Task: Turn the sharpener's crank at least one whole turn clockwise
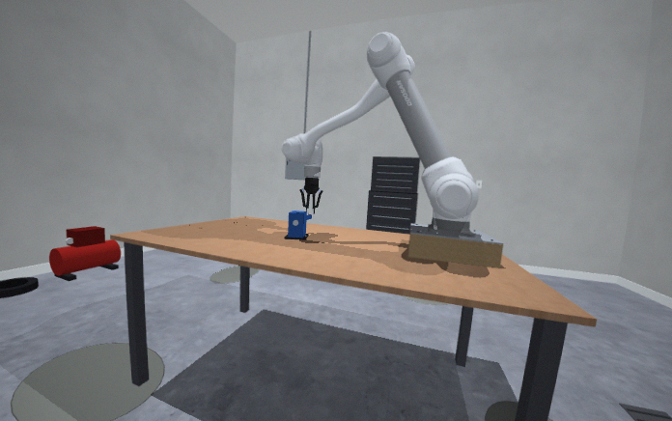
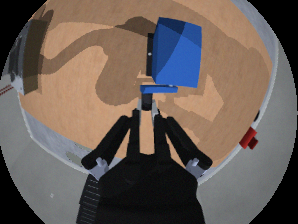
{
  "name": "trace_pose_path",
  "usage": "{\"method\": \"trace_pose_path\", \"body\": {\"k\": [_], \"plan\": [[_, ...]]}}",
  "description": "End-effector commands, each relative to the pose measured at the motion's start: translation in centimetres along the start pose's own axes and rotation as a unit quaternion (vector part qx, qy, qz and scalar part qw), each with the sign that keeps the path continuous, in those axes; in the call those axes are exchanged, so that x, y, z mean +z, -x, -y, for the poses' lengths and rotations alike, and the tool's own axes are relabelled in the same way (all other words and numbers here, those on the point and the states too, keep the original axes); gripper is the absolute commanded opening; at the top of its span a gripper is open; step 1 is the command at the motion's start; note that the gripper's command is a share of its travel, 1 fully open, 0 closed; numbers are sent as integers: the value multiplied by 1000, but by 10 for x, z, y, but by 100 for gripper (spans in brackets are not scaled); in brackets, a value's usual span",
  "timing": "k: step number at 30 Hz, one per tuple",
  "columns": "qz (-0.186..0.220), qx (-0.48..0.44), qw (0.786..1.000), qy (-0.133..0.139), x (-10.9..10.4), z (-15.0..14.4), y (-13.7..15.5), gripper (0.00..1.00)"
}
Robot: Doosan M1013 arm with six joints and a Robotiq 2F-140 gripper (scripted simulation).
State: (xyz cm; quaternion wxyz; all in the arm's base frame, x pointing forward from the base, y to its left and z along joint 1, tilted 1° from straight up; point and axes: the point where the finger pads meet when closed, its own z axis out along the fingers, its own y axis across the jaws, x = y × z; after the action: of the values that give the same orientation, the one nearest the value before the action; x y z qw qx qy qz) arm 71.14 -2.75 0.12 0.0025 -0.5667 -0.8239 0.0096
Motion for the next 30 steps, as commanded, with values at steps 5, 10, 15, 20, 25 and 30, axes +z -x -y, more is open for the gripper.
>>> {"method": "trace_pose_path", "body": {"k": [5,10,15,20,25,30], "plan": [[0,0,1000,0,-12,-5,0,0],[0,0,1000,0,-20,-11,0,0],[0,0,1000,0,-28,-20,0,0],[0,0,1000,0,-33,-29,0,0],[0,0,1000,0,-34,-34,0,0],[0,0,1000,0,-36,-41,0,0]]}}
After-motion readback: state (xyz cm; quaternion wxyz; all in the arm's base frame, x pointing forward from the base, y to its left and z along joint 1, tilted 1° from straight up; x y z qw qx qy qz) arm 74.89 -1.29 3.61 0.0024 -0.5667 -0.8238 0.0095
